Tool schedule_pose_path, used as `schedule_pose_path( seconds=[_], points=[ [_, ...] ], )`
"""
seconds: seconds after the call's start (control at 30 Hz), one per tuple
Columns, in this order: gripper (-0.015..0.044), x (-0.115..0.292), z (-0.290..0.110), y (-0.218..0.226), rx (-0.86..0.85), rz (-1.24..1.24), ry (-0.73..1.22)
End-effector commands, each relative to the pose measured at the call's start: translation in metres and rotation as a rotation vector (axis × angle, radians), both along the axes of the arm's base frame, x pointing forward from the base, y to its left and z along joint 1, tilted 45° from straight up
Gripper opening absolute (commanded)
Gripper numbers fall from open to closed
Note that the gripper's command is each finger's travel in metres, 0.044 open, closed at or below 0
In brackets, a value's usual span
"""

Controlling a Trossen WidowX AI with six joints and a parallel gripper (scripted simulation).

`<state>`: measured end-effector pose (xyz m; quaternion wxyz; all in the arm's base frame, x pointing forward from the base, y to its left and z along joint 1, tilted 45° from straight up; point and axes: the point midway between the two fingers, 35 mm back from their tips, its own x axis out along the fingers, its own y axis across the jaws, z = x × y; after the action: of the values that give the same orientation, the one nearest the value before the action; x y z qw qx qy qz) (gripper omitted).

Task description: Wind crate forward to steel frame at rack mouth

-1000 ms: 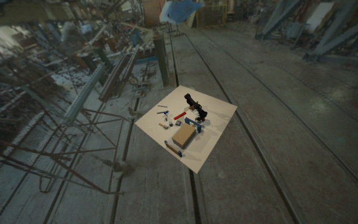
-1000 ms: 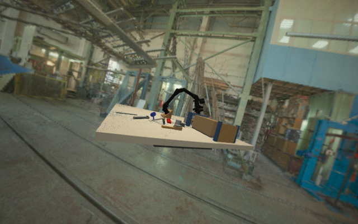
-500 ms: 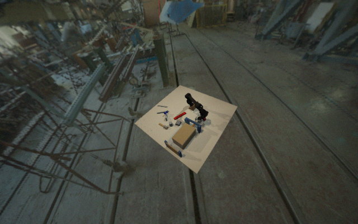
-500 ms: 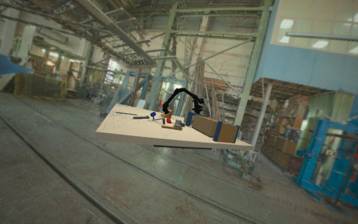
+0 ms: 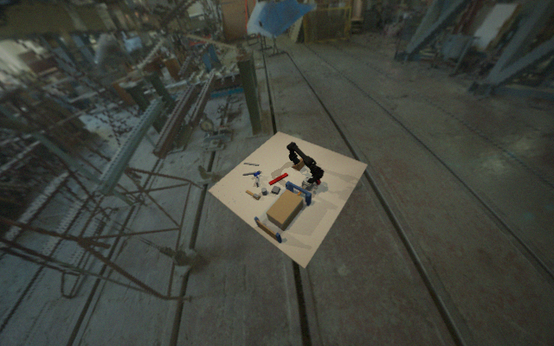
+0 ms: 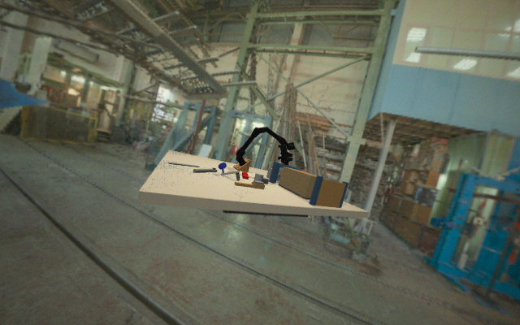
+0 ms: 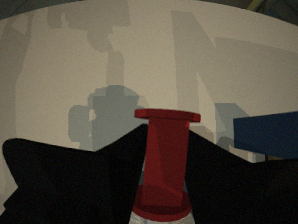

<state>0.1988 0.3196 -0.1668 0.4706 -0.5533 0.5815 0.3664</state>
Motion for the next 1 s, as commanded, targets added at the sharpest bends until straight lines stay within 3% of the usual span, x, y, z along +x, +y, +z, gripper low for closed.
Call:
schedule_pose_path(
  seconds=[0.0, 0.97],
  points=[
    [0.0000, -0.017, -0.001, -0.003, -0.015, 0.004, 0.030],
    [0.0000, -0.054, 0.009, -0.012, -0.016, 0.004, 0.033]
  ],
)
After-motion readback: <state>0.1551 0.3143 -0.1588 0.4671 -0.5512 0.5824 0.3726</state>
